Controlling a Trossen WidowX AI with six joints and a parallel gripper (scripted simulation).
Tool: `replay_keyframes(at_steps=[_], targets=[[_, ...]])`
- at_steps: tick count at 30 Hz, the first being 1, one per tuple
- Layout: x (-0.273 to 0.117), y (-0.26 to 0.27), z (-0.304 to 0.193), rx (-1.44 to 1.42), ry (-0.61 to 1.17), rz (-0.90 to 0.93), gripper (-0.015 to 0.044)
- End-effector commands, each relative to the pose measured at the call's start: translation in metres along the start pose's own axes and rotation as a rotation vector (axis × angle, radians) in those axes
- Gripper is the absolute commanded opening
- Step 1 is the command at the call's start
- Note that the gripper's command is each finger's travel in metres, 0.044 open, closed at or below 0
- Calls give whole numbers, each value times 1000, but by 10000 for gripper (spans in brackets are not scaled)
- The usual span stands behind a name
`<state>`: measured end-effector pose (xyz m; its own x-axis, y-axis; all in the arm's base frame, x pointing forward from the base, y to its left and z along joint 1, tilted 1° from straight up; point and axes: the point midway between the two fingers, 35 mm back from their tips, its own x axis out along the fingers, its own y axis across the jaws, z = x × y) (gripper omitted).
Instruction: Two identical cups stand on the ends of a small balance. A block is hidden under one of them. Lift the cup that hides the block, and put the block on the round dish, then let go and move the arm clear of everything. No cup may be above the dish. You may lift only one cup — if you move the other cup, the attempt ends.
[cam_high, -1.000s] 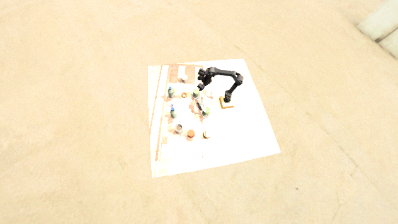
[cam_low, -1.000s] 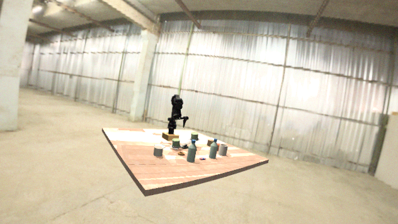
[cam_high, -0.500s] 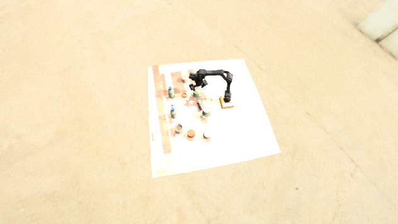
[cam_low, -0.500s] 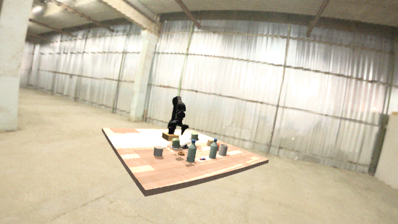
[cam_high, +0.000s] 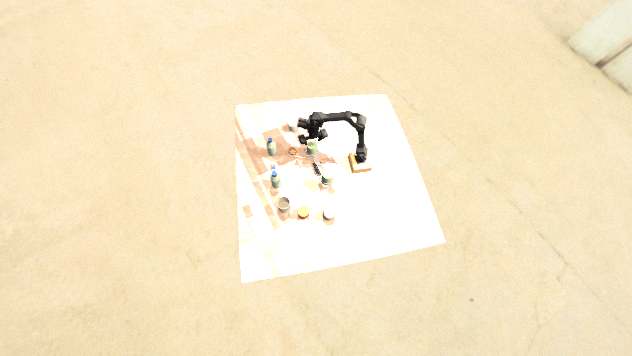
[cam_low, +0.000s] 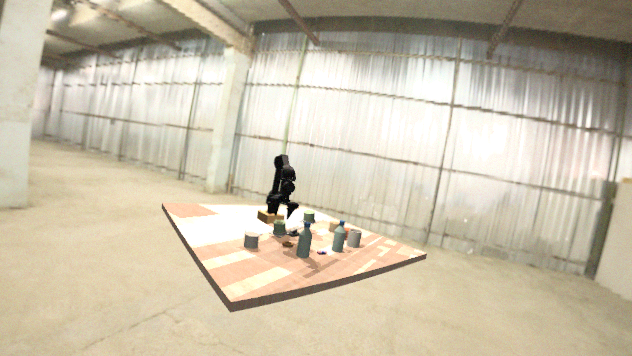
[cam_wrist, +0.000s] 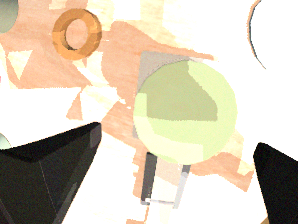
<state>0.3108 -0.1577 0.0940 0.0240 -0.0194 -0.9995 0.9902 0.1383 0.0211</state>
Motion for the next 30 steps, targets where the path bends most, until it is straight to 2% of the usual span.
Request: replay_keyframes(at_steps=[1,30], targets=[[11,-2,-1,5,10,-21,440],[52,-2,-1,5,10,-21,440]])
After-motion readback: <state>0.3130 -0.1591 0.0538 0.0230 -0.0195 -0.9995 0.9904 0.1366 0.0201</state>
